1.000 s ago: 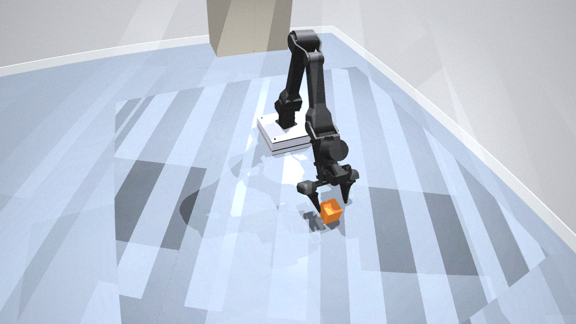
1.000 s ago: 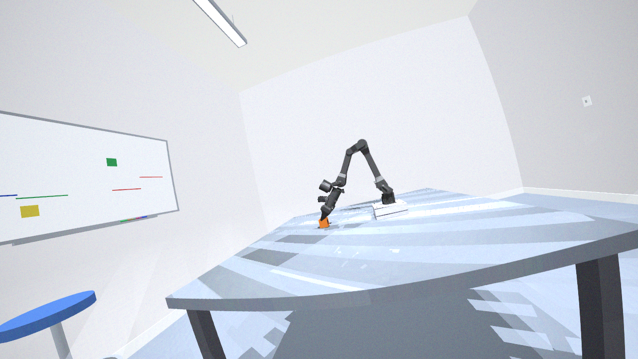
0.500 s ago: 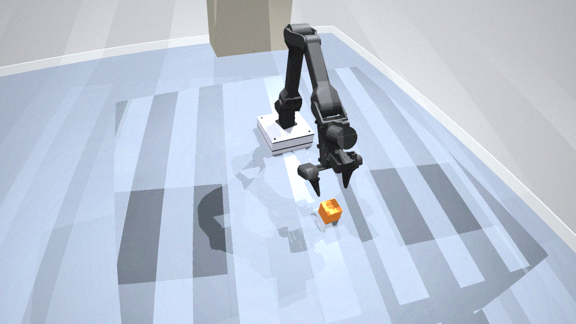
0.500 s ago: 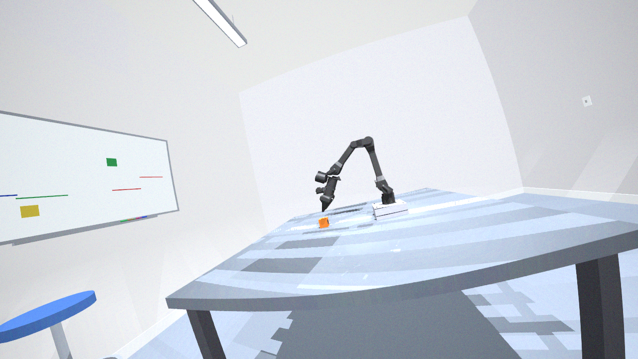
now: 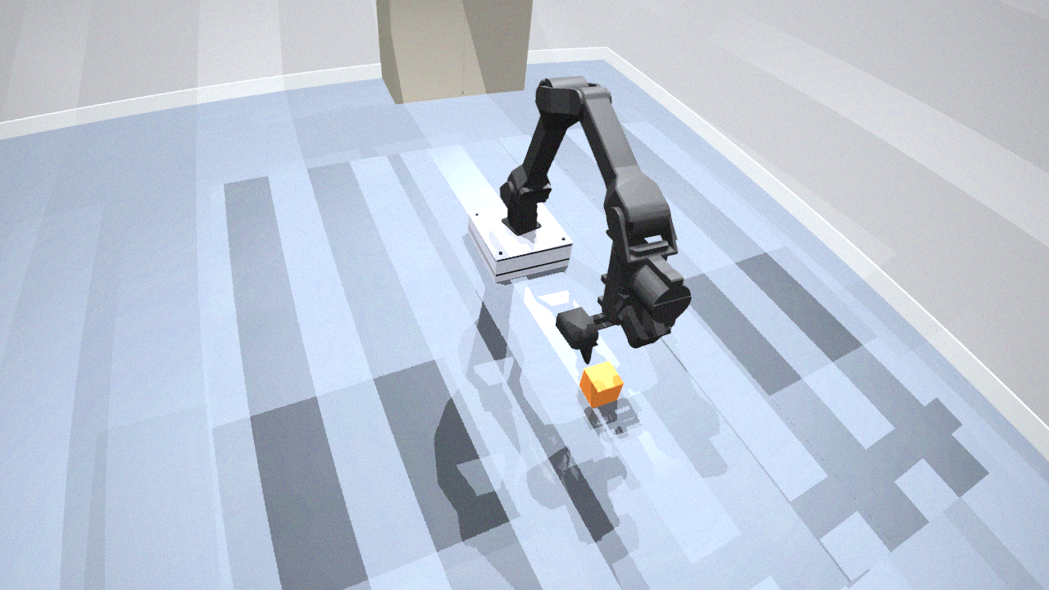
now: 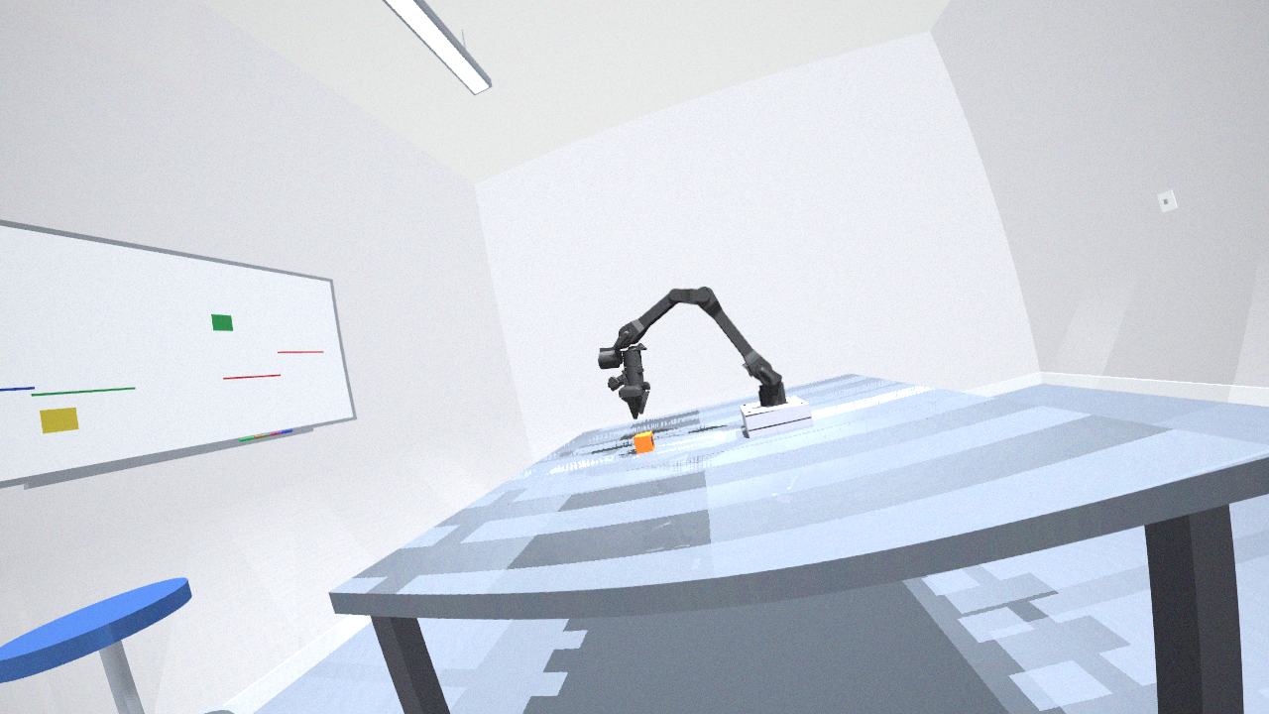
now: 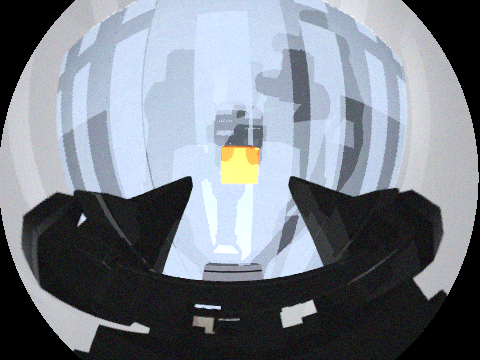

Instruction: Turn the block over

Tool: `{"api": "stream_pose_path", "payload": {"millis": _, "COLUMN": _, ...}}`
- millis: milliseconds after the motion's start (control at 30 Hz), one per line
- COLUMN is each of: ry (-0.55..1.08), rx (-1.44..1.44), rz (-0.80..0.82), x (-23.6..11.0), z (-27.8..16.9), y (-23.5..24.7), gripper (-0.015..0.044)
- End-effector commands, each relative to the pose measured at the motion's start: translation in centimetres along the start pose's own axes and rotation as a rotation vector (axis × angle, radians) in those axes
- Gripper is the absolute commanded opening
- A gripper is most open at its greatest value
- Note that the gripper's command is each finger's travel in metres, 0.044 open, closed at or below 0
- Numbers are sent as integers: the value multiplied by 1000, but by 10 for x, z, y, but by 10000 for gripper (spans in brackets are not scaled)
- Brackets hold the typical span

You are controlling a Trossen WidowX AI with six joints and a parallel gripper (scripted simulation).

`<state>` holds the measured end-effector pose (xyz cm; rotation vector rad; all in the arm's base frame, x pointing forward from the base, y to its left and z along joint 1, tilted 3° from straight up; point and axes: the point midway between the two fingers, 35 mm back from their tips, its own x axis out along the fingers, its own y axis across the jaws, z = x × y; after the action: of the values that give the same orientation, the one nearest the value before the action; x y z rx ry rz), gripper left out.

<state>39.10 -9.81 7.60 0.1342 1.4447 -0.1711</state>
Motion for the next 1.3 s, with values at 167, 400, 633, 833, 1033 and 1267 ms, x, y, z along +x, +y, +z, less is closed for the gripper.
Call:
{"api": "stream_pose_path", "payload": {"millis": 167, "ry": 129, "rx": 4, "rz": -6, "x": -9, "z": 7, "y": -2, "gripper": 440}}
{"api": "stream_pose_path", "payload": {"millis": 400, "ry": 129, "rx": 4, "rz": -6, "x": 26, "z": 2, "y": -2, "gripper": 440}}
{"api": "stream_pose_path", "payload": {"millis": 633, "ry": 129, "rx": 4, "rz": -6, "x": 41, "z": 0, "y": -2, "gripper": 440}}
{"api": "stream_pose_path", "payload": {"millis": 833, "ry": 129, "rx": 4, "rz": -6, "x": 47, "z": 0, "y": -2, "gripper": 440}}
{"api": "stream_pose_path", "payload": {"millis": 1033, "ry": 129, "rx": 4, "rz": -6, "x": 56, "z": -1, "y": -2, "gripper": 440}}
{"api": "stream_pose_path", "payload": {"millis": 1267, "ry": 129, "rx": 4, "rz": -6, "x": 68, "z": -3, "y": -2, "gripper": 440}}
